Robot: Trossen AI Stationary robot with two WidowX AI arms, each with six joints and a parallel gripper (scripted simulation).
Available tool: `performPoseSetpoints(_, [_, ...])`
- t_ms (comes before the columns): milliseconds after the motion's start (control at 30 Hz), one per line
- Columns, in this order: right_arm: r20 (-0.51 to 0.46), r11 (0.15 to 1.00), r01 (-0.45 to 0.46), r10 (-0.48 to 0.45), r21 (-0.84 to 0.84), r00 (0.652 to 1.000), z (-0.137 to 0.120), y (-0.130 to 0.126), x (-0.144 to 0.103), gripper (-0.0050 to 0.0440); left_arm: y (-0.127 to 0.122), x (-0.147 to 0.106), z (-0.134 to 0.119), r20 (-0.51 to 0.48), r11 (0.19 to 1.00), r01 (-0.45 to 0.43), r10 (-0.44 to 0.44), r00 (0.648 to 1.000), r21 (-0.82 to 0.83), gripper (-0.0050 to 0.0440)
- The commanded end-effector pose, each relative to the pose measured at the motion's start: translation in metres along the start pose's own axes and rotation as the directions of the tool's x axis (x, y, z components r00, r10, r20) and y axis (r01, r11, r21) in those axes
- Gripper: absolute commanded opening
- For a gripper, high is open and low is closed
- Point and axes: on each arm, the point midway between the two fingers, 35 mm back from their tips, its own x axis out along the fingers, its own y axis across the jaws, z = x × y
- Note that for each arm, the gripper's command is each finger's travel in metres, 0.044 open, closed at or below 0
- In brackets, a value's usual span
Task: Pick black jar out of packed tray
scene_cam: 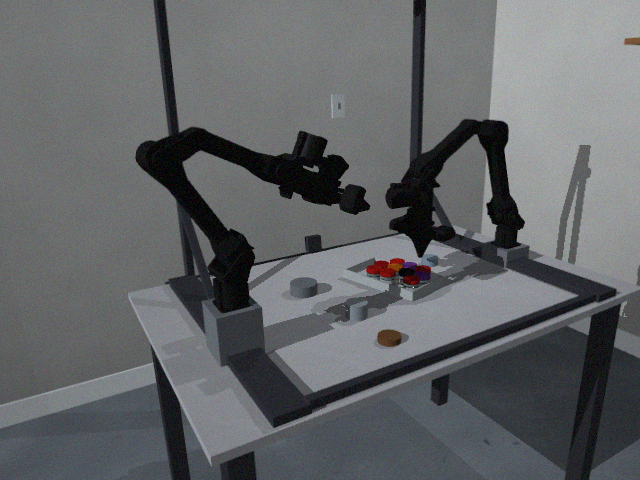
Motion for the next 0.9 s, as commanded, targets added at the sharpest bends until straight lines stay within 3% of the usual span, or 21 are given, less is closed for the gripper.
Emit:
performPoseSetpoints(0, [0.044,1.0,0.003,-0.003,0.005,0.999,0.017,0.0,-0.004,0.044,0.0,0.011,0.0,0.002,1.0,0.002,-0.002,1.0,-0.006,-0.005])
performPoseSetpoints(500, [0.03,1.0,0.002,-0.002,0.002,1.0,0.011,0.0,-0.003,0.044,0.0,0.039,0.001,0.005,1.0,0.003,-0.003,1.0,-0.008,-0.005])
performPoseSetpoints(533, [0.03,1.0,0.002,-0.002,0.002,1.0,0.011,0.0,-0.003,0.044,-0.001,0.038,0.003,0.011,1.0,0.005,-0.005,1.0,-0.008,0.0024])
performPoseSetpoints(600, [0.03,1.0,0.002,-0.002,0.002,1.0,0.011,0.0,-0.003,0.044,-0.001,0.034,0.003,0.022,1.0,0.009,-0.009,1.0,-0.008,0.0072])
performPoseSetpoints(667, [0.03,1.0,0.002,-0.002,0.002,1.0,0.011,0.0,-0.003,0.044,-0.001,0.034,0.003,0.022,1.0,0.009,-0.009,1.0,-0.008,0.0072])
performPoseSetpoints(867, [0.03,1.0,0.002,-0.002,0.002,1.0,0.011,0.0,-0.003,0.044,0.0,0.035,0.001,0.018,1.0,0.007,-0.007,1.0,-0.008,0.0216])
